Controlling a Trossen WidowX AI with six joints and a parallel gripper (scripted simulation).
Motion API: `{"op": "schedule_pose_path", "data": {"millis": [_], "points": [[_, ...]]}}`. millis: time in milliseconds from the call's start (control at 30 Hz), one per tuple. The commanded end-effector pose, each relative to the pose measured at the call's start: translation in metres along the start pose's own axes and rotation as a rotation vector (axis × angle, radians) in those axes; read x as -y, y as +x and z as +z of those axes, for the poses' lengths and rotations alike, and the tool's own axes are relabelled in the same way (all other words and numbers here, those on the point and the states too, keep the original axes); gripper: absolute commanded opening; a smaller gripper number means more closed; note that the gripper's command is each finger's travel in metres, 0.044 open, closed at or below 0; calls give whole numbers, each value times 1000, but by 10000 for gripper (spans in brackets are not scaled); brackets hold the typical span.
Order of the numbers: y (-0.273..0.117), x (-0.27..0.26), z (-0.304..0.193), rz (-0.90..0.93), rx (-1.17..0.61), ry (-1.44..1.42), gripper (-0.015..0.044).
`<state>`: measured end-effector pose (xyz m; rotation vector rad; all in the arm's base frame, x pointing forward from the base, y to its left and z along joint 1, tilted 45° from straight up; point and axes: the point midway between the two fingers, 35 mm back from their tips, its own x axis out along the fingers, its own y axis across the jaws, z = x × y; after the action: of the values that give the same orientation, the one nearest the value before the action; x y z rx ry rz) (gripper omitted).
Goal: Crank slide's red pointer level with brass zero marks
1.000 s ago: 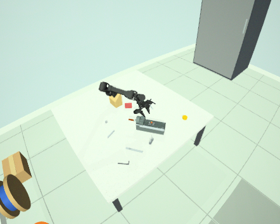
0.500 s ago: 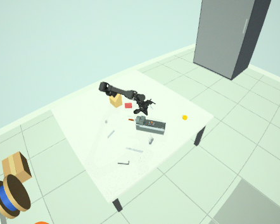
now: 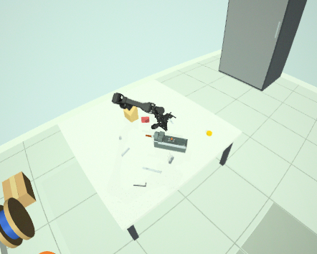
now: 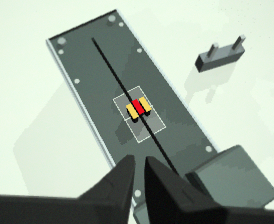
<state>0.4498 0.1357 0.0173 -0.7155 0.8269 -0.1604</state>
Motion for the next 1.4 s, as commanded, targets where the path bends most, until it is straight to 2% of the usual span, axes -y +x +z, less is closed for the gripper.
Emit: {"op": "schedule_pose_path", "data": {"millis": [0, 400, 467, 1033, 1367], "points": [[0, 0, 0, -1, 0, 0, 105], [0, 0, 0, -1, 0, 0, 420], [0, 0, 0, -1, 0, 0, 440], [0, 0, 0, -1, 0, 0, 0], [0, 0, 0, -1, 0, 0, 0]]}}
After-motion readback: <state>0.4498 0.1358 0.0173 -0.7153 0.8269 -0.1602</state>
